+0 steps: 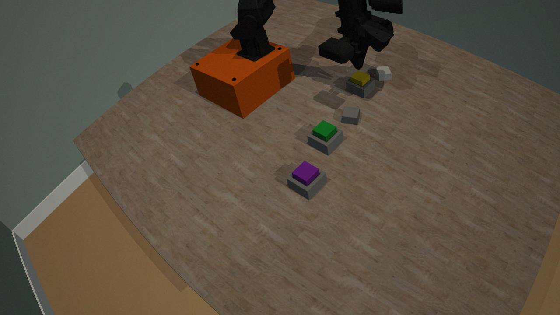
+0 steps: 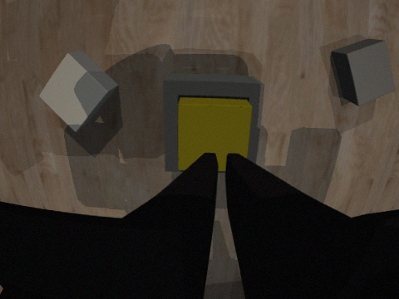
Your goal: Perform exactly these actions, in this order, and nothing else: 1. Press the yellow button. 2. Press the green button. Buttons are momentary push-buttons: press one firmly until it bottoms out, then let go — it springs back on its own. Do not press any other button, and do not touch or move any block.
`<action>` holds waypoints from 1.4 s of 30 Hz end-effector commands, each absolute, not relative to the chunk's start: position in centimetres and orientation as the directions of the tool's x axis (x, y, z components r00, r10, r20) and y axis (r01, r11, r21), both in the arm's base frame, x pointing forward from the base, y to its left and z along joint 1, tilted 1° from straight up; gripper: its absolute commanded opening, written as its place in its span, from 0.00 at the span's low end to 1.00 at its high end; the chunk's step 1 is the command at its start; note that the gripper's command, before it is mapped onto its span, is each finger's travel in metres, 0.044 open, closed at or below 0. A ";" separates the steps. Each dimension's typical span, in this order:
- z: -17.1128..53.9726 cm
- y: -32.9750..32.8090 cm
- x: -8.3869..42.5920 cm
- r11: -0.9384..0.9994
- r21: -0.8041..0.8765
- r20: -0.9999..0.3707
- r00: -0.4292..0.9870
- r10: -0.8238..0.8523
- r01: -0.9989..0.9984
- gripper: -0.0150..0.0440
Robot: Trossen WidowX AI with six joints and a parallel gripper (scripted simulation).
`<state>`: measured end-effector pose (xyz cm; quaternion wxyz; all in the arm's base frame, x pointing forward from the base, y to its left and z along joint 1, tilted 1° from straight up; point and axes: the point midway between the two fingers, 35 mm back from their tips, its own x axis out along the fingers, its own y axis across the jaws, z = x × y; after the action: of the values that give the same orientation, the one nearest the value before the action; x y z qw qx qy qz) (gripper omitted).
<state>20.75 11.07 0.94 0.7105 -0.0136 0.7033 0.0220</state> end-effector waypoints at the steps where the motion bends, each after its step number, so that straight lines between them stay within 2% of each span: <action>1: 3.5 11.2 21.0 0.999 0.019 -1.000 0.016 0.020 -0.046 0.29; 4: 7.2 11.1 20.8 0.999 0.019 -1.000 0.016 0.020 -0.046 0.29; 12: 7.5 10.4 21.2 0.999 0.019 -1.000 0.016 0.019 -0.046 0.29; 20: 7.4 1.7 24.8 0.999 0.010 -1.000 0.019 0.011 -0.046 0.29; 27: 7.4 -6.3 25.2 0.999 0.004 -1.000 0.019 0.005 -0.046 0.29; 34: 7.1 -6.5 25.2 0.999 0.004 -1.000 0.019 0.005 -0.046 0.29; 38: 2.1 -6.5 25.3 0.999 0.004 -1.000 0.019 0.005 -0.046 0.29; 42: 1.2 -6.5 25.2 0.999 0.004 -1.000 0.019 0.005 -0.046 0.29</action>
<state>25.29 -6.39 2.55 0.7123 -0.0119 0.7016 0.0165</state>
